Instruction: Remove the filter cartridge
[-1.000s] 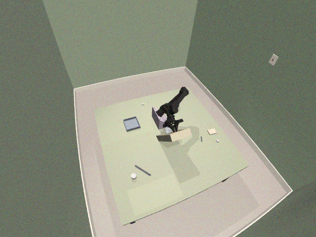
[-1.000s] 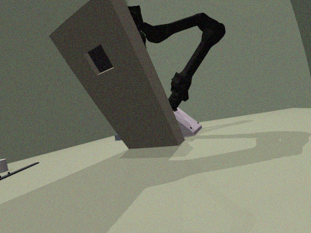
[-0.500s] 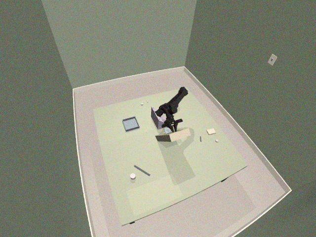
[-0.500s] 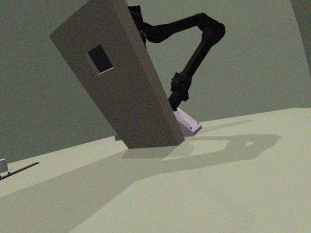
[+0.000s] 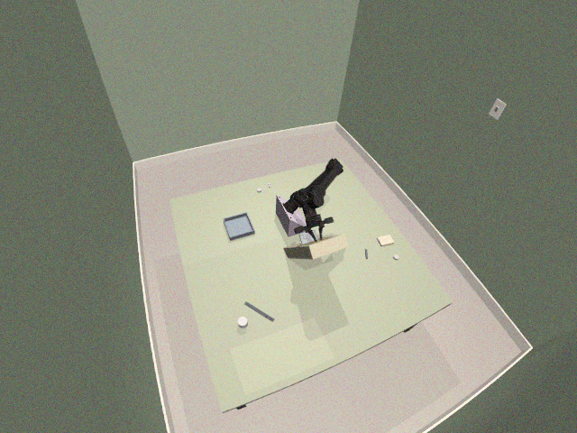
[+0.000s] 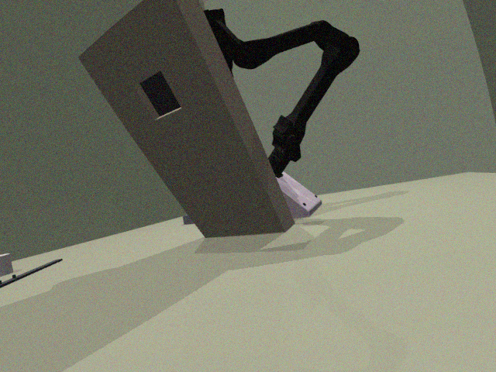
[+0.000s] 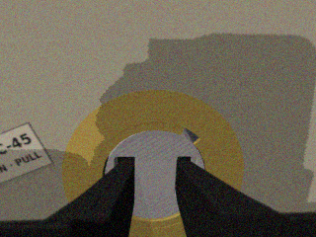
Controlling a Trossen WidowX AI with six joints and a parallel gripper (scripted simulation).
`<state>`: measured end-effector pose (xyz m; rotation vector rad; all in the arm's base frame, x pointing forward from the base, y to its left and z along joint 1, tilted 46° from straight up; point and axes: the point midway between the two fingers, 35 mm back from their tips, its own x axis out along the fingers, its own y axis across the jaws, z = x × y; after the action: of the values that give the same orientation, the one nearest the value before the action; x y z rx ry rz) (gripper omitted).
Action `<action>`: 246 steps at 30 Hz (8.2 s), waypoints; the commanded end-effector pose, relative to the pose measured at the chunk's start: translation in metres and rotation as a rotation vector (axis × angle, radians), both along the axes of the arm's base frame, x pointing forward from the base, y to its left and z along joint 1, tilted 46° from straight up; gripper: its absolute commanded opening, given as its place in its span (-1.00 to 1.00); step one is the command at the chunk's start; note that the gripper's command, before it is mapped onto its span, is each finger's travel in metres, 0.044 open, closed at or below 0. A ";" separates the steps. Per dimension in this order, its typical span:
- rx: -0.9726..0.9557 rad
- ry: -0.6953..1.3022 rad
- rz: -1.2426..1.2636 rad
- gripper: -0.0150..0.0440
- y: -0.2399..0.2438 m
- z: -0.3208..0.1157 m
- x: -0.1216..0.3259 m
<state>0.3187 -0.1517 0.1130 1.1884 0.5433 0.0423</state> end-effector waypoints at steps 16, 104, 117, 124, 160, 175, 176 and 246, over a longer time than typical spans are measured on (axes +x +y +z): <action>-0.595 -0.202 0.265 -0.49 0.003 -0.003 0.004; -0.870 -0.298 0.390 -0.14 0.012 -0.005 -0.082; -0.882 -0.298 0.392 0.30 -0.045 0.048 -0.065; -0.882 -0.296 0.392 0.75 -0.072 0.077 -0.072; -0.274 0.136 0.513 0.54 0.038 -0.030 -0.077; -0.278 0.133 0.516 0.32 0.045 -0.036 -0.070; -0.278 0.133 0.516 0.30 0.045 -0.036 -0.070; -0.131 0.459 0.316 -0.49 -0.105 -0.084 -0.148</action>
<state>0.1852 -0.2480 0.0482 0.9001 1.0691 0.1034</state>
